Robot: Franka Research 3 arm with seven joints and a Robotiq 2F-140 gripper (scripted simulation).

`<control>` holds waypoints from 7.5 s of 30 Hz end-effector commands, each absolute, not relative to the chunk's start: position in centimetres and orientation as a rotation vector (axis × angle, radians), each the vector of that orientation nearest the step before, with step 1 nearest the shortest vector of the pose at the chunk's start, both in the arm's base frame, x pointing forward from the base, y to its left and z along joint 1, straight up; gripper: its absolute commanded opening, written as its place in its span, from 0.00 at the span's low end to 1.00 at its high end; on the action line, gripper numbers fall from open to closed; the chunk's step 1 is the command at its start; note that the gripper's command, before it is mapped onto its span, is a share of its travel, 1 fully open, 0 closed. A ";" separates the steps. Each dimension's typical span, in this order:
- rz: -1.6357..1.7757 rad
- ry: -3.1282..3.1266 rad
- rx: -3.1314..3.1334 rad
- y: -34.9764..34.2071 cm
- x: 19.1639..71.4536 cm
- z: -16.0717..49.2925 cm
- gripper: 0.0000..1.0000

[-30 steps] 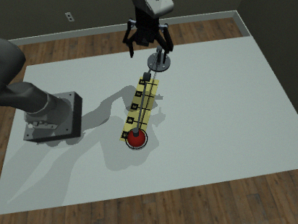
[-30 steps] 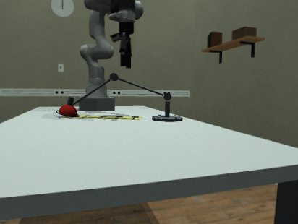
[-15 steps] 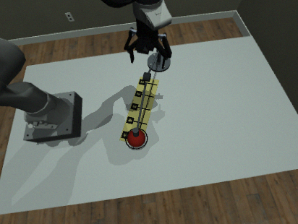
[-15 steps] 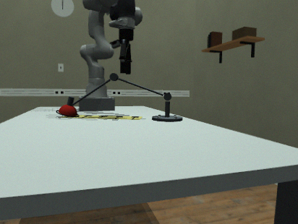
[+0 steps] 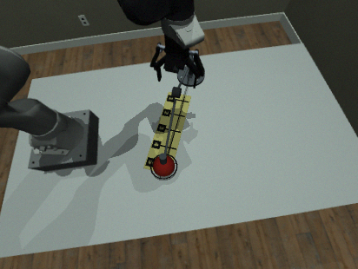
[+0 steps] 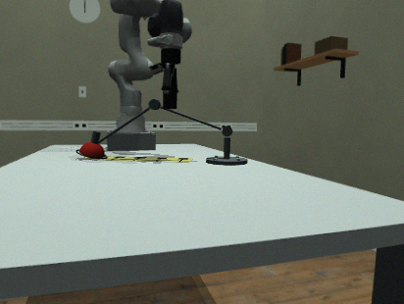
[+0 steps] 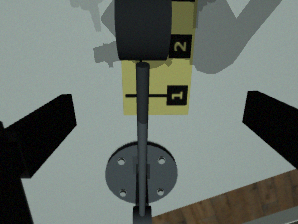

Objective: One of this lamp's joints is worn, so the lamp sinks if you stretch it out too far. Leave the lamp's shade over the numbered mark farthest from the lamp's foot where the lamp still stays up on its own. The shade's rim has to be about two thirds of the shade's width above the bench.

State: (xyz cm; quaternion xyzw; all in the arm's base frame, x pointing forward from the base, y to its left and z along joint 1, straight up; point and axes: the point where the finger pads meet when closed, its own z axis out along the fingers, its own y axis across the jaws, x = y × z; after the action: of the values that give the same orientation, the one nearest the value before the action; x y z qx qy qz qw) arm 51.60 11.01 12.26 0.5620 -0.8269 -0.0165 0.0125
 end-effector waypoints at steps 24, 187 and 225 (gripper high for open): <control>-0.007 -2.627 1.735 11.1 53.0 10.6 0.10; -0.008 -2.629 1.727 15.4 54.9 18.5 0.10; -0.025 -2.625 1.692 14.6 54.2 23.5 1.00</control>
State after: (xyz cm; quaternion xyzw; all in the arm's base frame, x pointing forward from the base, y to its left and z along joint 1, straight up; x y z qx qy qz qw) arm 54.96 14.66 22.99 0.5358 -0.8443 -0.0019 -0.0012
